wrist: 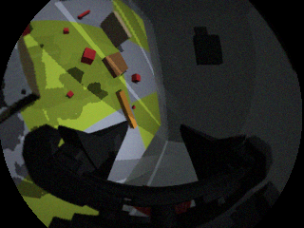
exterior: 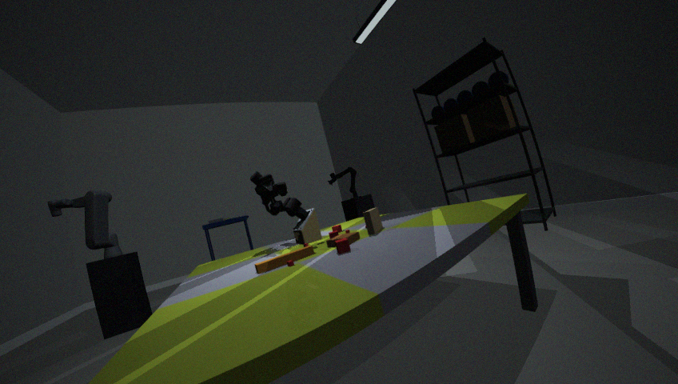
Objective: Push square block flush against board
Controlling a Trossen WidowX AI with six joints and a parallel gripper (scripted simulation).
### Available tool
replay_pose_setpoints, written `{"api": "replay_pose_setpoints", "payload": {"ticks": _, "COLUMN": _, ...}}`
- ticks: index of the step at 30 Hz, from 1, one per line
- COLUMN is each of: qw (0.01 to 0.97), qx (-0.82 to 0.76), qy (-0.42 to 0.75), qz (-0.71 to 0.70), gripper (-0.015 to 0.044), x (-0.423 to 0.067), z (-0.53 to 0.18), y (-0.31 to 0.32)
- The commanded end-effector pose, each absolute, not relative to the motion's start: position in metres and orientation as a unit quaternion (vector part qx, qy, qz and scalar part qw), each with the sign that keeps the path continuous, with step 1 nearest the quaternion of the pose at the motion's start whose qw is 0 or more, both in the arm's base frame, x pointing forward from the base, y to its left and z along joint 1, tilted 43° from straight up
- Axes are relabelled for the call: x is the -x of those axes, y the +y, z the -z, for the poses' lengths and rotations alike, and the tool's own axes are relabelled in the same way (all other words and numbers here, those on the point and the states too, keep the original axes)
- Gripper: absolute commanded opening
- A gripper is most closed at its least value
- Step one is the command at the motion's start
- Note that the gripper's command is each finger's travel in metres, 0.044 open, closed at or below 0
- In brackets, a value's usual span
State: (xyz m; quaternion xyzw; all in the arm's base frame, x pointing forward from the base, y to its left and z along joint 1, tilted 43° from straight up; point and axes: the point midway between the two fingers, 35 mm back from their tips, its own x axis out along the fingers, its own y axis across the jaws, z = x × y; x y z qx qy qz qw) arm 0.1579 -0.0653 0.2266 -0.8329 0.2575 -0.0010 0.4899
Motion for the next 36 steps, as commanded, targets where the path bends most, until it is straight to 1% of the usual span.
{"api": "replay_pose_setpoints", "payload": {"ticks": 1, "qw": 0.49, "qx": 0.833, "qy": 0.257, "qz": 0.001, "gripper": 0.0374, "x": -0.158, "z": -0.227, "y": -0.065}}
{"api": "replay_pose_setpoints", "payload": {"ticks": 5, "qw": 0.502, "qx": 0.825, "qy": 0.258, "qz": -0.019, "gripper": 0.0269, "x": -0.165, "z": -0.229, "y": -0.061}}
{"api": "replay_pose_setpoints", "payload": {"ticks": 10, "qw": 0.54, "qx": 0.793, "qy": 0.271, "qz": -0.077, "gripper": 0.0137, "x": -0.192, "z": -0.236, "y": -0.048}}
{"api": "replay_pose_setpoints", "payload": {"ticks": 15, "qw": 0.58, "qx": 0.746, "qy": 0.308, "qz": -0.111, "gripper": 0.0006, "x": -0.219, "z": -0.245, "y": -0.038}}
{"api": "replay_pose_setpoints", "payload": {"ticks": 25, "qw": 0.632, "qx": 0.642, "qy": 0.405, "qz": -0.153, "gripper": 0.0, "x": -0.292, "z": -0.239, "y": -0.007}}
{"api": "replay_pose_setpoints", "payload": {"ticks": 36, "qw": 0.645, "qx": 0.537, "qy": 0.525, "qz": -0.144, "gripper": 0.0, "x": -0.372, "z": -0.184, "y": 0.041}}
